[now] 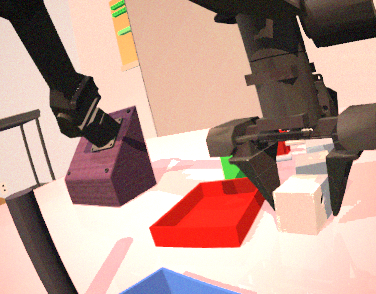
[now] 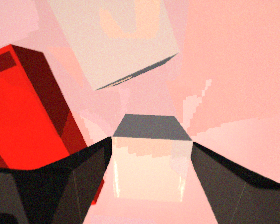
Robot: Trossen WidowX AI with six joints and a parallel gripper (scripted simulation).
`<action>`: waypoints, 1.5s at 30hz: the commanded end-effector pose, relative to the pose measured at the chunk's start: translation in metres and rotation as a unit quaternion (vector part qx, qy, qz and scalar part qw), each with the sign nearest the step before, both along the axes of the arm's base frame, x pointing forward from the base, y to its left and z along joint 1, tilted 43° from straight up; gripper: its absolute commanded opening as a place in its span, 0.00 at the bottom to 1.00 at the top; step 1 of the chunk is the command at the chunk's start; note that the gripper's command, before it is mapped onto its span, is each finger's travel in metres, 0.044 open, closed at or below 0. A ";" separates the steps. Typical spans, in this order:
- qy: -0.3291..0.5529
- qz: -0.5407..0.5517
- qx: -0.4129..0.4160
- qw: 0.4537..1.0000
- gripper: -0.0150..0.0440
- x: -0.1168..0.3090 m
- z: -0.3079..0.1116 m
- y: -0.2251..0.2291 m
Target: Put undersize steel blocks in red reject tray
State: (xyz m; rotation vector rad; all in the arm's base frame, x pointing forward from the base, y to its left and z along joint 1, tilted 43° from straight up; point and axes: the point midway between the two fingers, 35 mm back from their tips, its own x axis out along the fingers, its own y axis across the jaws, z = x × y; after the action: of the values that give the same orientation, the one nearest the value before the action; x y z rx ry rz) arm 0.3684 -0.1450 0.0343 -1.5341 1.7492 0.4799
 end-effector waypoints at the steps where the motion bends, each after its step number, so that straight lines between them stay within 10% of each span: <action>1: 0.005 0.002 -0.001 1.000 0.81 -0.002 -0.005 -0.004; 15: 0.001 0.000 0.000 1.000 0.56 -0.001 -0.002 -0.002; 22: 0.004 0.001 0.001 1.000 0.25 -0.005 0.045 0.045; 45: 0.032 0.027 0.003 0.999 0.25 -0.117 0.014 0.094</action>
State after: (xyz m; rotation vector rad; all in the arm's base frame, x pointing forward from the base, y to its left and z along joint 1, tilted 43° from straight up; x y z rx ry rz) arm 0.2578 -0.0569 0.0486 -1.5743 1.7846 0.5780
